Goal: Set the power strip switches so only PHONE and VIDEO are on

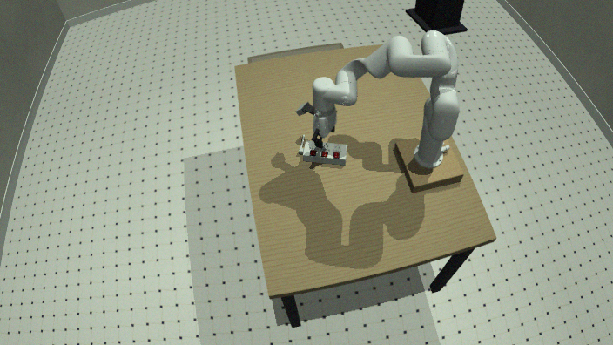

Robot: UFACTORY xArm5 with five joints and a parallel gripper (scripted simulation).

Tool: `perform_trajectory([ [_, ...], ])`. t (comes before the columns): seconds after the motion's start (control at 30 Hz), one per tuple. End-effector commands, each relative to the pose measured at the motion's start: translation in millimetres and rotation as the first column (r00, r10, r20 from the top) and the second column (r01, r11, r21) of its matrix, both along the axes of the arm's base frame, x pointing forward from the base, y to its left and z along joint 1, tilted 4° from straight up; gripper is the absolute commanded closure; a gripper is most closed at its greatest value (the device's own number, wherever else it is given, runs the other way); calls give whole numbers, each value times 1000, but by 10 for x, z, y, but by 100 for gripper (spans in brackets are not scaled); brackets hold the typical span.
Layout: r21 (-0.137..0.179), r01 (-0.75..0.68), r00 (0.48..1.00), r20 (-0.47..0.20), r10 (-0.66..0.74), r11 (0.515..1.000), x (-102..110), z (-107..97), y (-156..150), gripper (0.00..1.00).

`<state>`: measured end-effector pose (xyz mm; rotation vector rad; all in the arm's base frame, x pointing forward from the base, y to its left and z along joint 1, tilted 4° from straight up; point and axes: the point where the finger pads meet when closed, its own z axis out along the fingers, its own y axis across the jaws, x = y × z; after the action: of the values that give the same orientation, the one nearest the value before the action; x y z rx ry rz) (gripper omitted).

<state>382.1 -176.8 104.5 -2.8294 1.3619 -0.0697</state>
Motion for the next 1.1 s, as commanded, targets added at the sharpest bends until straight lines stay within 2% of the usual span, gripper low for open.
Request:
perform_trajectory([
  [0.0, -17, -275, 961, 1, 275, 961, 29, -99, 61, 0],
  [0.07, -22, -380, 925, -1, 380, 925, 30, -107, 67, 0],
  [0.1, -22, -383, 924, -1, 383, 924, 30, -108, 68, 0],
  [0.13, -22, -383, 924, -1, 383, 924, 30, -108, 68, 100],
  [1.07, -22, -383, 924, -1, 383, 924, 30, -108, 68, 100],
])
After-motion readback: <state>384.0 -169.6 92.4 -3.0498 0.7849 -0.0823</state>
